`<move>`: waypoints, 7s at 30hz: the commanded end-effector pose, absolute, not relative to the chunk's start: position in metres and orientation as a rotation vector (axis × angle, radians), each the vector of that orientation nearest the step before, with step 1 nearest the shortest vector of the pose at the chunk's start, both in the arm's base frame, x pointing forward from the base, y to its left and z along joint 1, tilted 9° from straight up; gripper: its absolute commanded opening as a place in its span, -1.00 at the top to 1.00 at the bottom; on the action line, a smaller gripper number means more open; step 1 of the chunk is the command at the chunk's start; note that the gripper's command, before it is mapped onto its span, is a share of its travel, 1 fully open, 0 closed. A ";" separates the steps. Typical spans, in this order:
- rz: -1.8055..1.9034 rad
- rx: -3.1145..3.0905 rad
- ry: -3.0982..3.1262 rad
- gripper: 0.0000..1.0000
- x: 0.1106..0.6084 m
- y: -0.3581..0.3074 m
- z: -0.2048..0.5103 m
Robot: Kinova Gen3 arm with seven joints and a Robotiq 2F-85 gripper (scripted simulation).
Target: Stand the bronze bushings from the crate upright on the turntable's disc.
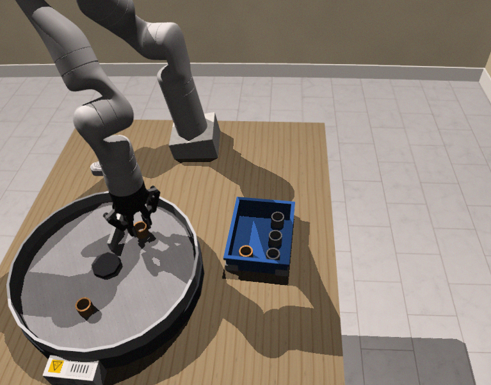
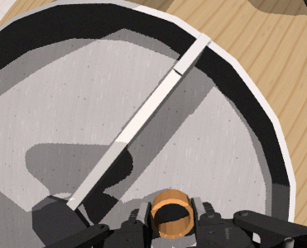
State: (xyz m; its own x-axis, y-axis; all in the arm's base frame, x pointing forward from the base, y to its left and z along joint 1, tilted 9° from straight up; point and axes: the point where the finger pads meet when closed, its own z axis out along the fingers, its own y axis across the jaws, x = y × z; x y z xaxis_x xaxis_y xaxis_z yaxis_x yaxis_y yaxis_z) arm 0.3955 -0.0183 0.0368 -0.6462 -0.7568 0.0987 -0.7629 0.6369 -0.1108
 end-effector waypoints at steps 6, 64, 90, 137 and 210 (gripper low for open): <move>0.222 1.303 -2.804 1.00 0.396 -0.018 0.037; 0.222 1.303 -2.804 1.00 0.396 -0.019 0.031; 0.222 1.303 -2.804 0.20 0.396 -0.019 0.031; 0.222 1.303 -2.804 0.20 0.395 -0.012 0.076; 0.222 1.303 -2.804 0.22 0.387 0.228 0.041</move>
